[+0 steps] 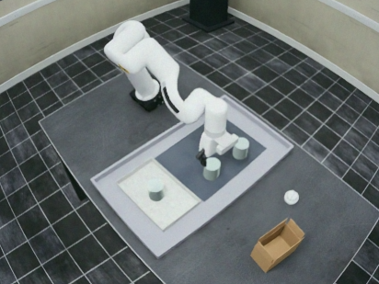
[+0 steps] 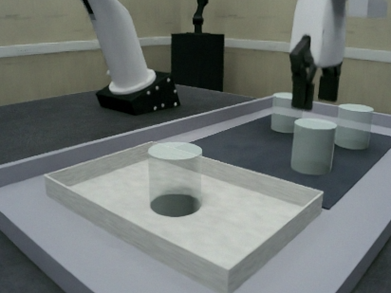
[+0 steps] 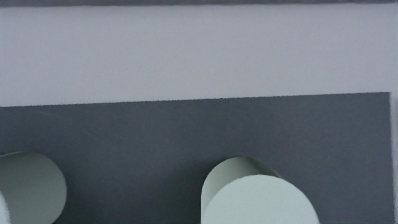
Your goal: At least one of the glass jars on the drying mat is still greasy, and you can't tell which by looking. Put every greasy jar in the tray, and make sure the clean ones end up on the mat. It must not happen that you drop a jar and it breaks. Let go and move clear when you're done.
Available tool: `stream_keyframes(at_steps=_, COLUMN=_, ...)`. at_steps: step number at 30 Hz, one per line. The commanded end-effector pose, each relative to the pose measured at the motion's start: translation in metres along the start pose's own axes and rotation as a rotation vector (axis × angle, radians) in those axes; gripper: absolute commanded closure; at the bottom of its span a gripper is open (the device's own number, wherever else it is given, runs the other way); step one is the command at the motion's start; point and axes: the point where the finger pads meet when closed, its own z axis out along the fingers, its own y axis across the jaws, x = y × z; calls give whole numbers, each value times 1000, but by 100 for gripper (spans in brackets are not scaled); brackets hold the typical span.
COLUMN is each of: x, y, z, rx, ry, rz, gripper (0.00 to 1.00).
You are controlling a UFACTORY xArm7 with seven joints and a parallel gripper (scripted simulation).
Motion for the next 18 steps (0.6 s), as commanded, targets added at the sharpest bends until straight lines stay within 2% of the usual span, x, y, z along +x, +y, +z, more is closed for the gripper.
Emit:
stream_keyframes(at_steps=1, x=4, y=-1, z=11, rx=1, ry=8, rz=0, gripper=0)
stream_keyframes(at_steps=9, x=4, y=-1, z=11, rx=1, ry=8, rz=0, gripper=0)
stream_keyframes(at_steps=18, x=4, y=-1, z=29, rx=1, ry=8, rz=0, gripper=0)
